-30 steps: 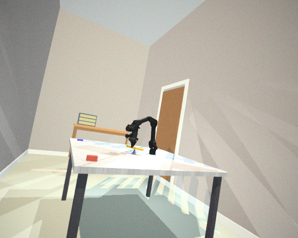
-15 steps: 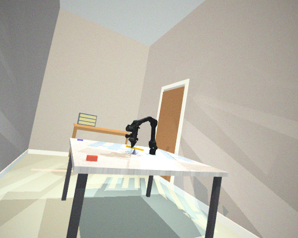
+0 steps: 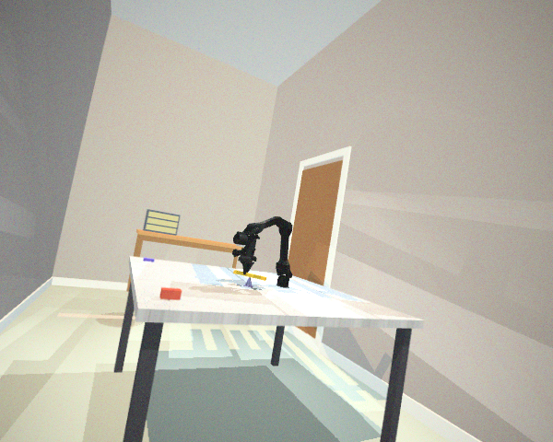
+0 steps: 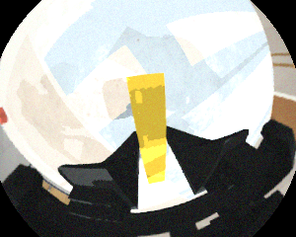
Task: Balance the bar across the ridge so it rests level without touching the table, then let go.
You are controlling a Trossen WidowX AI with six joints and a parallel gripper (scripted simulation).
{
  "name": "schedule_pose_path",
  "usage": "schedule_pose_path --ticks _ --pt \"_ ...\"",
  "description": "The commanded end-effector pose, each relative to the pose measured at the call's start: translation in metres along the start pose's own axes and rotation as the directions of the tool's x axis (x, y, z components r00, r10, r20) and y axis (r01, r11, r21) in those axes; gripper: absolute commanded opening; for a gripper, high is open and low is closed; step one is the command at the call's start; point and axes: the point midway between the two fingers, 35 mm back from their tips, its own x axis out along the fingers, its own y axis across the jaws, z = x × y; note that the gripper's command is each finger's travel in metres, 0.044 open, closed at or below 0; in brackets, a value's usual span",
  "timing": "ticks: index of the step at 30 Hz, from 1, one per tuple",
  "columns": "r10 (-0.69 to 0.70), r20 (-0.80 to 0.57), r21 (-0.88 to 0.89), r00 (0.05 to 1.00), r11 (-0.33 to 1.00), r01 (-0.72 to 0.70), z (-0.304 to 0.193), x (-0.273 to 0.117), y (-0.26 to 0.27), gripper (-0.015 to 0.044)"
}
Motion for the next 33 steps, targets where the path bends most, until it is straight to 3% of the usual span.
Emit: schedule_pose_path --ticks 1,33 --pt "0.003 -0.003 0.003 1.0 1.0 -0.003 -0.0005 0.0007 0.0006 0.0" --pt "0.003 -0.003 0.003 1.0 1.0 -0.003 -0.0005 0.0034 0.0002 0.0"
